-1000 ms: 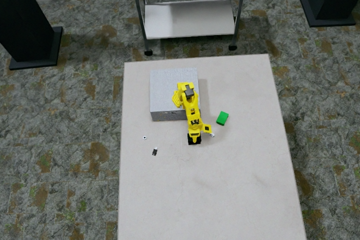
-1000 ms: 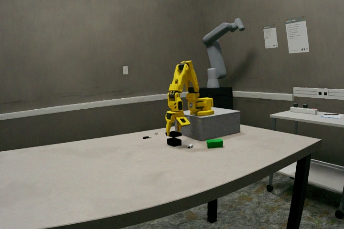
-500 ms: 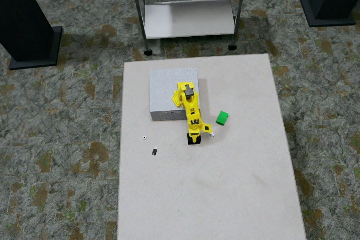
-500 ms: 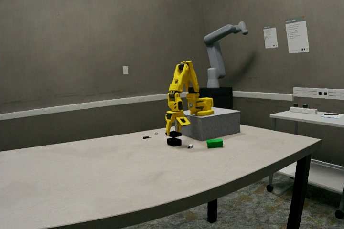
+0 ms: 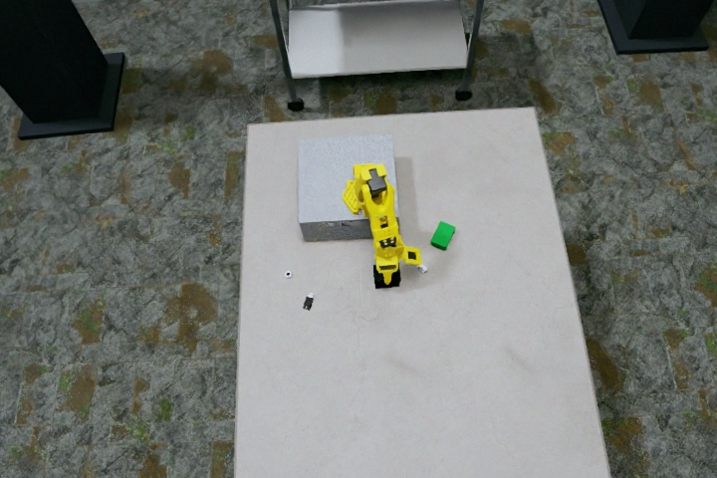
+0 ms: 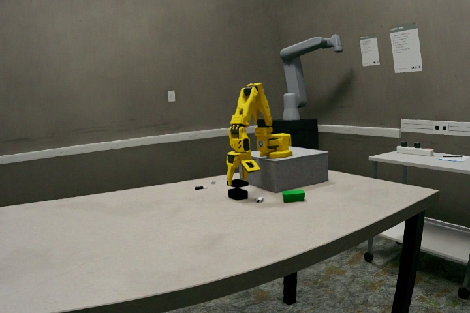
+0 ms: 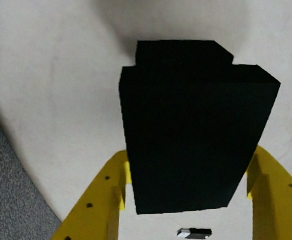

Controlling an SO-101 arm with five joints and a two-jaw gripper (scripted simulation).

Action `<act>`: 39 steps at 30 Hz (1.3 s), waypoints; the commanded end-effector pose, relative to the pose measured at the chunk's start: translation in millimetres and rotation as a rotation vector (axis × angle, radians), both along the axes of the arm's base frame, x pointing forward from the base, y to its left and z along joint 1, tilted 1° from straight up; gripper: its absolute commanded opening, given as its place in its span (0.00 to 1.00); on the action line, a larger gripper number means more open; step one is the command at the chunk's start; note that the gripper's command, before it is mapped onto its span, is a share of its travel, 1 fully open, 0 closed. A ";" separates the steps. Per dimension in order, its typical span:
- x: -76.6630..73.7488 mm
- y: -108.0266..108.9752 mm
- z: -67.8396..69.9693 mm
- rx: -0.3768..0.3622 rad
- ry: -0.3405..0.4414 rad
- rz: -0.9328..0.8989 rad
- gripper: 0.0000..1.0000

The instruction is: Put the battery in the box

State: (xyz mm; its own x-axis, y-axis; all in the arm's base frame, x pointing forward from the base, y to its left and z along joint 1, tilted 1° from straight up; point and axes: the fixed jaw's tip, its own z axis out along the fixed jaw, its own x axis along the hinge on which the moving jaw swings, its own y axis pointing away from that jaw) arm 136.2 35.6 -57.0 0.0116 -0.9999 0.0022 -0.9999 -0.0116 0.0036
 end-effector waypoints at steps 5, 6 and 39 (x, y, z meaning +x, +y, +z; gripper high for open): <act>0.1 1.5 1.0 0.005 -0.013 0.000 0.24; 0.2 1.6 1.0 0.005 -0.014 0.000 0.24; 1.0 1.9 -4.1 0.006 -0.019 0.000 0.24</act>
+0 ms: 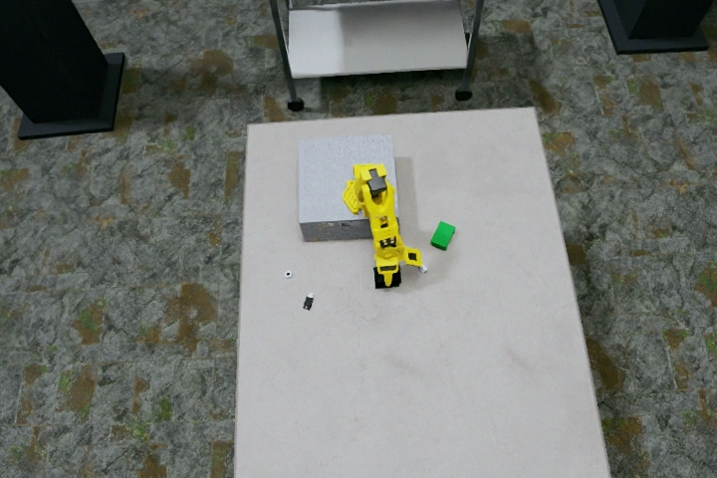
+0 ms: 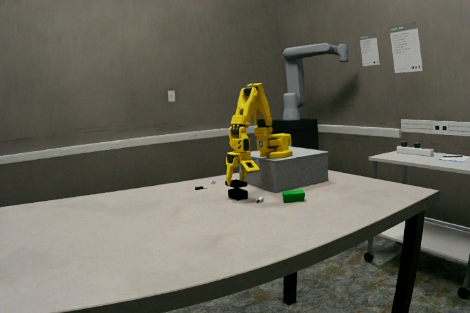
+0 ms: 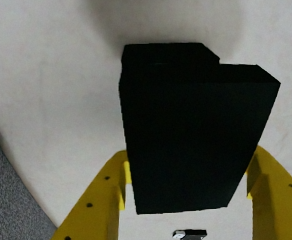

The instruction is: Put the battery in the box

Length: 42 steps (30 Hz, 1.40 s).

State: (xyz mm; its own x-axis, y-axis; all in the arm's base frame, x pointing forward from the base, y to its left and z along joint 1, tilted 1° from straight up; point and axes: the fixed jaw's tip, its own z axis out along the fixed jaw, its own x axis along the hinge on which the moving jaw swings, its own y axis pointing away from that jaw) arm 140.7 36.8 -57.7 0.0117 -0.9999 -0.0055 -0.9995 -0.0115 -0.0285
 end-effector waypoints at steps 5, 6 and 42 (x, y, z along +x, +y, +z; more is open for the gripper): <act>-3.5 0.7 -6.2 -0.002 0.013 0.000 0.24; -3.5 0.7 -6.8 -0.002 0.013 0.000 0.24; -3.5 0.8 -7.9 -0.002 0.013 0.000 0.24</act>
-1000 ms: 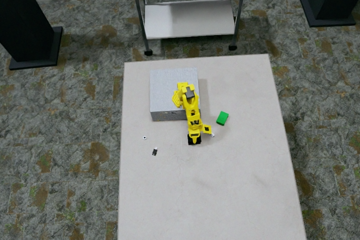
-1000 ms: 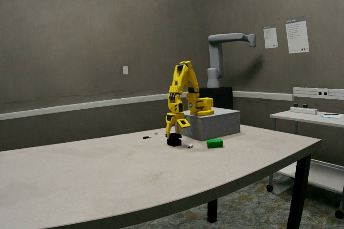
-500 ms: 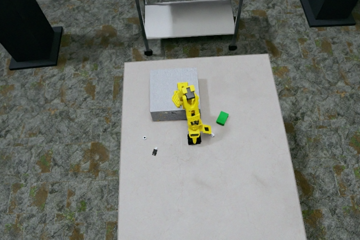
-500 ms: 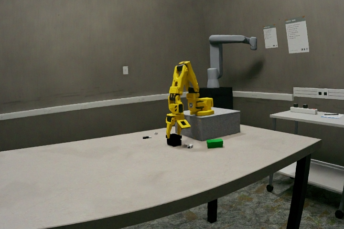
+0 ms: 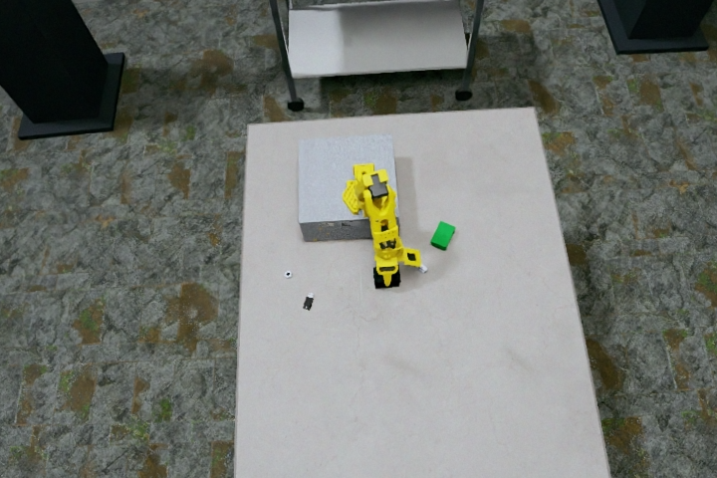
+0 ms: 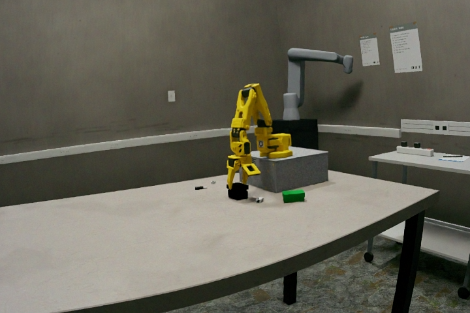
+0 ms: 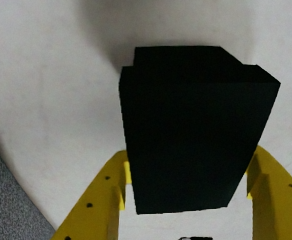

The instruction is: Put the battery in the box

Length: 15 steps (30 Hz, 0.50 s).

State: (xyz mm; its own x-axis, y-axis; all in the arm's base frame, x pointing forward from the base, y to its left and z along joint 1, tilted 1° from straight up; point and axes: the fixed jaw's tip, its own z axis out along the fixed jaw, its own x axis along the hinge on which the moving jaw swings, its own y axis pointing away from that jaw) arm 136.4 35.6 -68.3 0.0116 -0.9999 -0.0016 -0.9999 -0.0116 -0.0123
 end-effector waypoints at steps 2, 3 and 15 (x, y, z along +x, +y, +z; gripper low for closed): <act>0.9 1.9 4.4 0.002 -0.003 0.000 0.24; 0.9 1.9 5.3 0.002 -0.003 0.000 0.24; 0.6 1.7 11.7 0.002 -0.003 0.000 0.24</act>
